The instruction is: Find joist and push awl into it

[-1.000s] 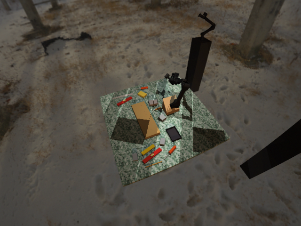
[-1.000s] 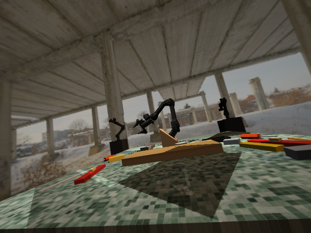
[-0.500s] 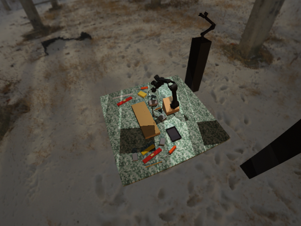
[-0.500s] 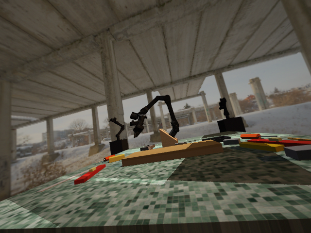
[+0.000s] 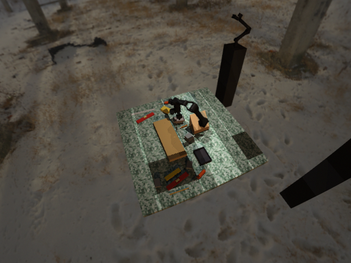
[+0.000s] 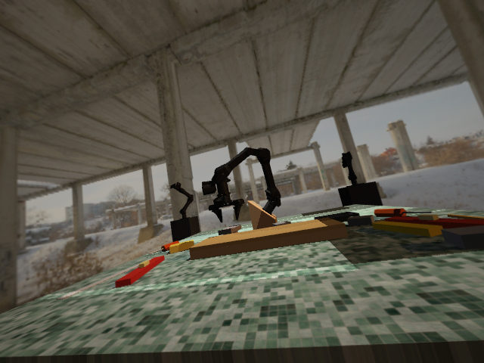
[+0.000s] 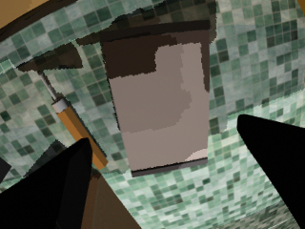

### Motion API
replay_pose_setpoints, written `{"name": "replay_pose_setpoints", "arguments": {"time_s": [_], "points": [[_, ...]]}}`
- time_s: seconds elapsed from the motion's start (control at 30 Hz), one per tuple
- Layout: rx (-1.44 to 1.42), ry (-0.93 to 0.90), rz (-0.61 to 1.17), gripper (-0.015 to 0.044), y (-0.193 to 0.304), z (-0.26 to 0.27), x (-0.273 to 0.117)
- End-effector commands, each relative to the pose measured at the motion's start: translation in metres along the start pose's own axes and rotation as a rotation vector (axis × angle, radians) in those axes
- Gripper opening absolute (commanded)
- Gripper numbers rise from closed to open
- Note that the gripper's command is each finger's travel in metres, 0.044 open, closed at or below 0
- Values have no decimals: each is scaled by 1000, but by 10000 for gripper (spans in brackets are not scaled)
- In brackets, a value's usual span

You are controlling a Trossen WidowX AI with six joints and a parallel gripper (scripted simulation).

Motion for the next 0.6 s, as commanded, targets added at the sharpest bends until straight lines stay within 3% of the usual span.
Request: {"name": "replay_pose_setpoints", "arguments": {"time_s": [0.0, 0.57], "points": [[-19, -8, 8, 440, -1, 1, 0], [-19, -7, 8, 440, 3, -5, 13]]}}
Point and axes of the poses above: the point midway between the two fingers, 35 mm back from their tips, its own x axis out along the fingers, its own z axis across the jaws, y = z × x, the point moved 4 cm from there along -x, back along the fingers, and after that the axes turned 3 degrees about -x, right-handed, at the moved point
